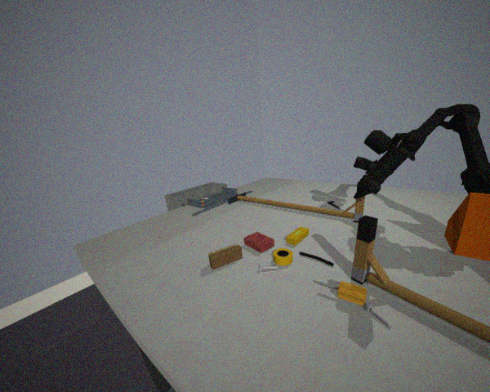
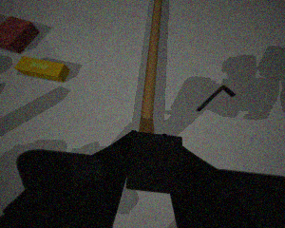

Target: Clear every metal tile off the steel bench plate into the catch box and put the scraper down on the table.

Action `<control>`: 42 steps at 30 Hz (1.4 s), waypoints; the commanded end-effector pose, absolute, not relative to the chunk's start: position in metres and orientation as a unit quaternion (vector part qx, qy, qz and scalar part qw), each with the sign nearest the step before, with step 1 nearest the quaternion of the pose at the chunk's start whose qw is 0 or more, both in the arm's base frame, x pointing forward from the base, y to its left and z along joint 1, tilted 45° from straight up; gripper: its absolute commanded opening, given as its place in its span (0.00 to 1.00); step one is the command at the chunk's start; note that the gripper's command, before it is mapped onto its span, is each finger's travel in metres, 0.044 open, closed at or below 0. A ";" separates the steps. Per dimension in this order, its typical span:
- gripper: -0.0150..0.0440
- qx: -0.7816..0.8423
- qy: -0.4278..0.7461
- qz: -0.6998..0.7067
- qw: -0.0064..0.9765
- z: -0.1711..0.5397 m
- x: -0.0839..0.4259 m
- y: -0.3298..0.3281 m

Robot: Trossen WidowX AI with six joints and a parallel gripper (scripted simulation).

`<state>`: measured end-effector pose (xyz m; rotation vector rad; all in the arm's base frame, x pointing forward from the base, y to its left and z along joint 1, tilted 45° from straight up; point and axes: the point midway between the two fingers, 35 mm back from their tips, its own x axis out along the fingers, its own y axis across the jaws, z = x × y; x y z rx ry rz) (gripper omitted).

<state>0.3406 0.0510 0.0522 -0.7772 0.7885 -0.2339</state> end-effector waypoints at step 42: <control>0.25 -0.370 0.371 -0.104 0.846 0.010 0.325 0.096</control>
